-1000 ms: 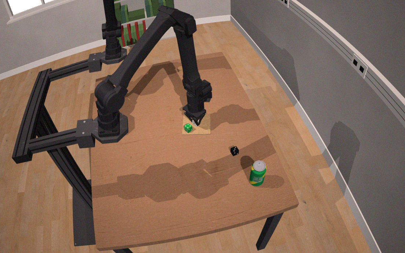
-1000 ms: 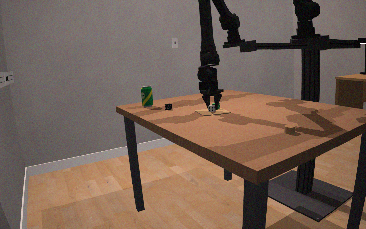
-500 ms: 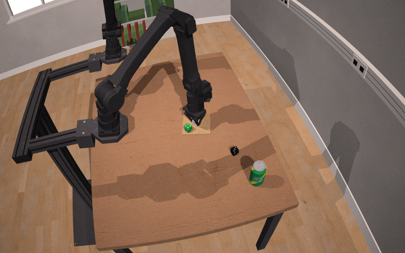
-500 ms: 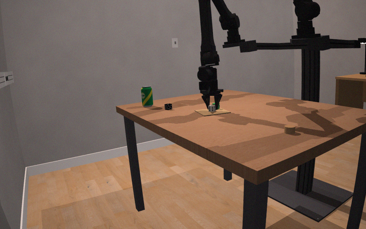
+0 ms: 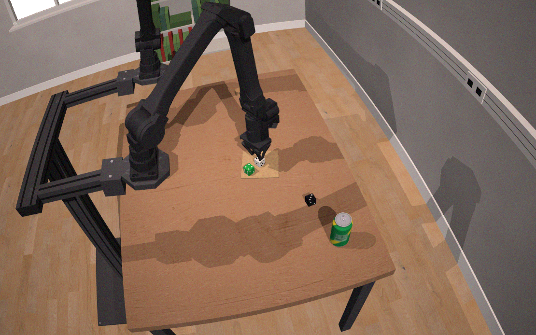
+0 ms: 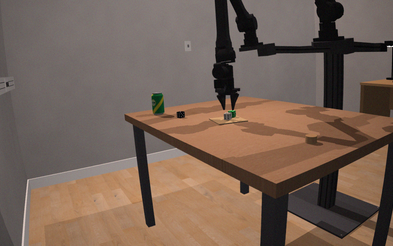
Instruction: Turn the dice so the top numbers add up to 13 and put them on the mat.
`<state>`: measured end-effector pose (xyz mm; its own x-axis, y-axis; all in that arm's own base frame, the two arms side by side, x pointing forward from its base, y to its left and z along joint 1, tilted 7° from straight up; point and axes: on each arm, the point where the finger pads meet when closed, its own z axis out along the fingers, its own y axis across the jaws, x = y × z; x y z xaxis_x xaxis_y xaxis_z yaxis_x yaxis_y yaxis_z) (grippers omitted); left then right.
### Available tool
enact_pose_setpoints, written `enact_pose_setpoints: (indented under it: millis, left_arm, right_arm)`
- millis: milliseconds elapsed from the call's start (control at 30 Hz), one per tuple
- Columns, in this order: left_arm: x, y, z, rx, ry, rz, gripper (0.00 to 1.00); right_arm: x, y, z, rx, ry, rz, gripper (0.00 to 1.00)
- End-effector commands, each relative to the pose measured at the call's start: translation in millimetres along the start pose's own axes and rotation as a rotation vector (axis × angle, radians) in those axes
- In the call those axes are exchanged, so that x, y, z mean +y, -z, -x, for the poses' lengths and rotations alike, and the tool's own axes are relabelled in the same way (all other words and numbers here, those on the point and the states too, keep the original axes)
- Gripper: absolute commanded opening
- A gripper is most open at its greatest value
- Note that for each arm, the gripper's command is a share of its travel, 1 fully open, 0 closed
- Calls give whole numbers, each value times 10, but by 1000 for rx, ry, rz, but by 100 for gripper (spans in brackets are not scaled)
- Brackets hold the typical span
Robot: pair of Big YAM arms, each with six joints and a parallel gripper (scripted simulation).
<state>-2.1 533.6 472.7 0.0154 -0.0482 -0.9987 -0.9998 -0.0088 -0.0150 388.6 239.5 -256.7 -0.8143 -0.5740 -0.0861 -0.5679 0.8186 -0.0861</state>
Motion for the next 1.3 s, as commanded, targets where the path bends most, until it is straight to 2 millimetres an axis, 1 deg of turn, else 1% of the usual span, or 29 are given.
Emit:
enact_pose_setpoints:
  millis: [0,100,200,267,300,333,400,500,533,600,667,1200,1267]
  left_arm:
    - [21,-23,379,-67,-15,1,100]
    - [21,-23,379,-67,-15,1,100]
    - [21,-23,379,-67,-15,1,100]
    - [21,-23,379,-67,-15,1,100]
    - [21,-23,379,-67,-15,1,100]
    - [21,-23,379,-67,-15,1,100]
    - [21,-23,379,-67,-15,1,100]
    - [21,-23,379,-67,-15,1,100]
    - [21,-23,379,-67,-15,1,100]
    - [21,-23,379,-67,-15,1,100]
    - [21,-23,379,-67,-15,1,100]
    - [21,-23,379,-67,-15,1,100]
    - [21,-23,379,-67,-15,1,100]
  right_arm:
    - [32,300,76,-14,-3,1,45]
    - [-1,446,70,-14,-11,0,45]
    - [30,558,69,-14,-4,0,45]
    - [30,558,69,-14,-4,0,45]
    - [23,456,-52,18,-1,0,45]
    - [17,510,-36,12,-3,0,45]
    - [9,626,64,-14,-6,0,45]
    - [11,634,66,-14,-4,0,45]
    - [10,644,119,-23,-5,-1,100]
    - [10,644,117,-22,-4,-1,100]
    - [14,603,79,-11,-4,0,100]
    - [11,601,79,-11,-2,0,100]
    - [-50,596,106,-13,9,-1,100]
